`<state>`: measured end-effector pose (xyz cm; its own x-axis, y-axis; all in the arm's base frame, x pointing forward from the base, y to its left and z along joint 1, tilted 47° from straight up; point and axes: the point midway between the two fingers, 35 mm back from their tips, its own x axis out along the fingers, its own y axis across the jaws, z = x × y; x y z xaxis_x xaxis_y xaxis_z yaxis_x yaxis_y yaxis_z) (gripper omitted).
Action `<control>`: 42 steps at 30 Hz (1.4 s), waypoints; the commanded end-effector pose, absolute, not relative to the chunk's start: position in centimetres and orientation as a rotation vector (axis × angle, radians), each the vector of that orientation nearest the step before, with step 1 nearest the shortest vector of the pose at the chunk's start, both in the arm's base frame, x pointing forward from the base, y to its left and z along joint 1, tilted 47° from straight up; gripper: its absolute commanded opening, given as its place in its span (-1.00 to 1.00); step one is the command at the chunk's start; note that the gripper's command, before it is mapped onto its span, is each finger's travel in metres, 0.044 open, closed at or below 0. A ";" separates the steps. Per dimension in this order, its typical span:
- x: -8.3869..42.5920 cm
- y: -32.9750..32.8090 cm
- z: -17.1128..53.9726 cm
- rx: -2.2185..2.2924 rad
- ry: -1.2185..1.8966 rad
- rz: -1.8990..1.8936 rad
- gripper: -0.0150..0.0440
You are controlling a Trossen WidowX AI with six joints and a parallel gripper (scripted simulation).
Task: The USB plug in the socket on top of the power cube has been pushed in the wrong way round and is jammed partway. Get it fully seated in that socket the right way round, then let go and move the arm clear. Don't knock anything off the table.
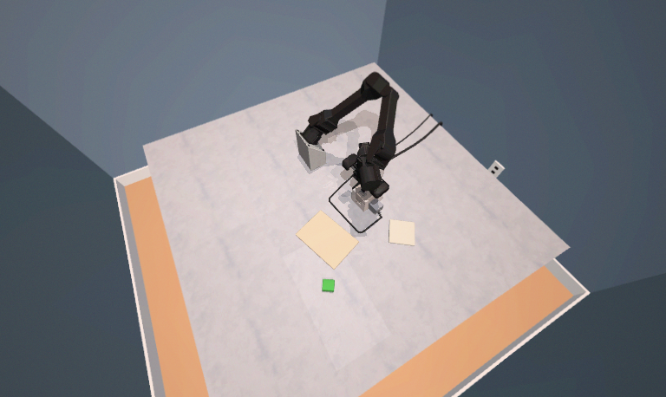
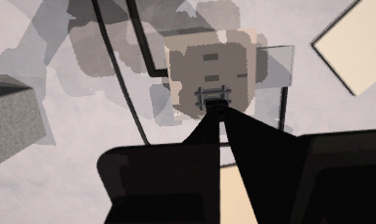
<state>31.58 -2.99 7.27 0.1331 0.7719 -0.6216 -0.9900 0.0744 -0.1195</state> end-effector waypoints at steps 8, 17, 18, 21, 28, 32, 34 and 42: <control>31.6 -2.8 7.2 -0.590 0.448 1.394 -0.49; 31.6 -2.8 7.1 -0.590 0.448 1.394 -0.49; 31.6 -2.8 7.1 -0.590 0.448 1.394 -0.49; 31.6 -2.7 7.1 -0.590 0.448 1.394 -0.49; 31.6 -2.7 7.1 -0.590 0.448 1.394 -0.49; 31.6 -2.6 7.0 -0.590 0.448 1.394 -0.49; 31.6 -2.6 7.0 -0.590 0.448 1.394 -0.49; 31.6 -2.6 6.9 -0.590 0.448 1.394 -0.49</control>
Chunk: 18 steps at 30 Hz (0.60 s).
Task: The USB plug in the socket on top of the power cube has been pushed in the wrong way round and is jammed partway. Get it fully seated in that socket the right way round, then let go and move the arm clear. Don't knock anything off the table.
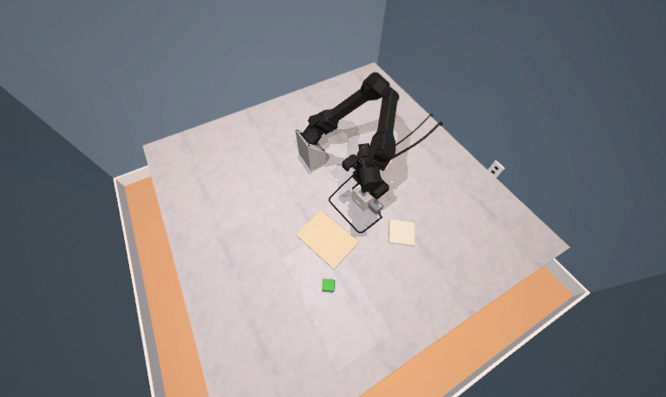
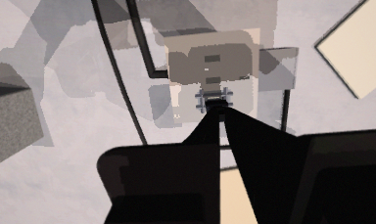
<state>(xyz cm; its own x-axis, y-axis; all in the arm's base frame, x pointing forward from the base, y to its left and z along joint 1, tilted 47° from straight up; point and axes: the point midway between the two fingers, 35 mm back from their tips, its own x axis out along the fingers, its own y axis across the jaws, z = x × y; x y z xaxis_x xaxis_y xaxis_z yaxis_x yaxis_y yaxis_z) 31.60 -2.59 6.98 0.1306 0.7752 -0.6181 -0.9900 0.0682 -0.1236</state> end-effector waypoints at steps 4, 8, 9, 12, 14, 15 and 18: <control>31.6 -2.5 6.9 -0.590 0.447 1.394 -0.49; 31.6 -2.5 6.9 -0.590 0.447 1.394 -0.49; 31.6 -2.5 6.9 -0.590 0.447 1.394 -0.49; 31.6 -2.4 6.8 -0.590 0.447 1.394 -0.49; 31.6 -2.4 6.8 -0.590 0.447 1.394 -0.49; 31.6 -2.4 6.8 -0.590 0.447 1.394 -0.49; 31.6 -2.4 6.8 -0.590 0.447 1.394 -0.49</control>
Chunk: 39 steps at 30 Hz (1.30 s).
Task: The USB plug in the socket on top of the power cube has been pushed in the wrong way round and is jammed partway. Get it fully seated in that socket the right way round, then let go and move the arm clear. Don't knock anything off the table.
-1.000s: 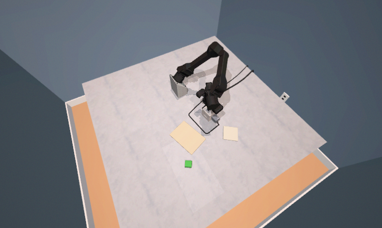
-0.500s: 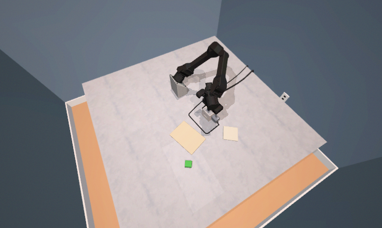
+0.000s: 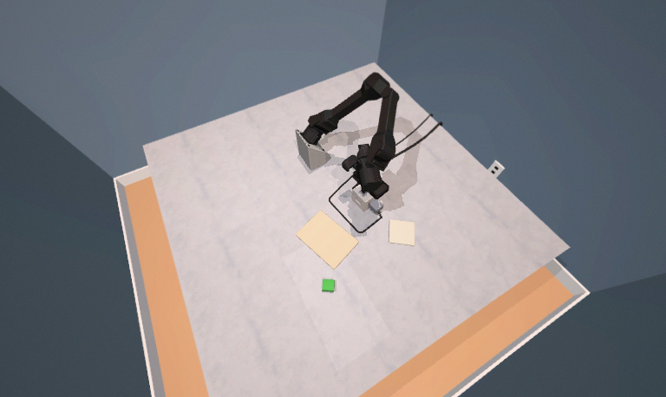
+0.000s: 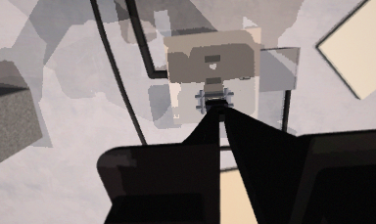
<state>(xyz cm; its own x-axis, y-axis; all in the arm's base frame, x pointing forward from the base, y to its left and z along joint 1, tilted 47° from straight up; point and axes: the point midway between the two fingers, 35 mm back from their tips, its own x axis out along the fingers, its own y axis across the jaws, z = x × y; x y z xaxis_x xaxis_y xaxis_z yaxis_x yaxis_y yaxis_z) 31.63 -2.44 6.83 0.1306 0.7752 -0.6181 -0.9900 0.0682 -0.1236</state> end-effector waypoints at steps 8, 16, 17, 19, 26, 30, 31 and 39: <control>31.7 -2.3 6.7 -0.590 0.447 1.394 -0.49; 31.7 -2.3 6.7 -0.590 0.447 1.394 -0.49; 31.7 -2.2 6.7 -0.590 0.447 1.394 -0.49; 31.7 -2.2 6.6 -0.590 0.447 1.394 -0.49; 31.7 -2.2 6.6 -0.590 0.447 1.394 -0.49; 31.7 -2.1 6.5 -0.590 0.447 1.394 -0.49; 31.7 -2.1 6.5 -0.590 0.447 1.394 -0.49; 31.7 -2.1 6.5 -0.590 0.447 1.394 -0.49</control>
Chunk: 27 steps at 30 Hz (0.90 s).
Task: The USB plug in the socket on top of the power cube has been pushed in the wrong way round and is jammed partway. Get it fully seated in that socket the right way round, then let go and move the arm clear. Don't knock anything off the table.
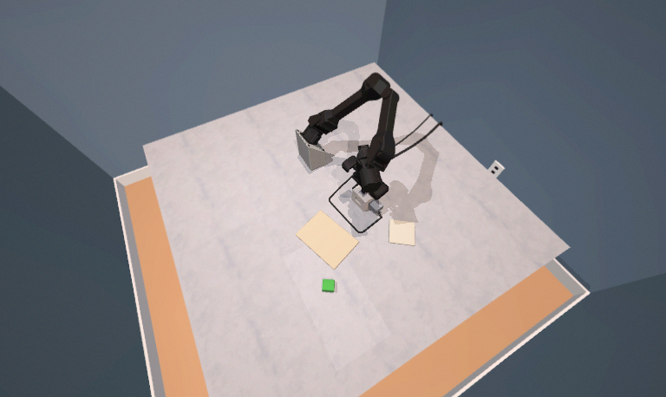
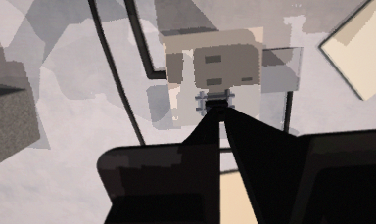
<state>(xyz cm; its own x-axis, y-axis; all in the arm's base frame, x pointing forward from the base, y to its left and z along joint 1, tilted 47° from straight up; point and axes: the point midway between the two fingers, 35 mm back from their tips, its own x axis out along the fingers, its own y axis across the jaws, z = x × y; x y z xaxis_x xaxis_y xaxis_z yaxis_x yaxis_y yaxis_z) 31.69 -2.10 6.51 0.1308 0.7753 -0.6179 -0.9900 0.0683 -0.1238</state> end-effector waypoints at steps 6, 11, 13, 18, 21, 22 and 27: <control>31.7 -2.0 6.4 -0.590 0.447 1.394 -0.49; 31.7 -2.0 6.4 -0.590 0.447 1.394 -0.49; 31.7 -1.9 6.4 -0.590 0.447 1.394 -0.49; 31.7 -1.9 6.3 -0.590 0.447 1.394 -0.49; 31.7 -1.9 6.3 -0.590 0.447 1.394 -0.49; 31.7 -1.9 6.3 -0.590 0.447 1.394 -0.49; 31.8 -1.8 6.3 -0.590 0.447 1.394 -0.49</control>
<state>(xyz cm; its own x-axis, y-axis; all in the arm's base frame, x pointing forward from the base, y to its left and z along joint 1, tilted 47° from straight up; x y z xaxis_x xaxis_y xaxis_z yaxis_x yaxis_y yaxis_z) 31.74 -1.88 6.30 0.1311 0.7753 -0.6178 -0.9899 0.0686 -0.1239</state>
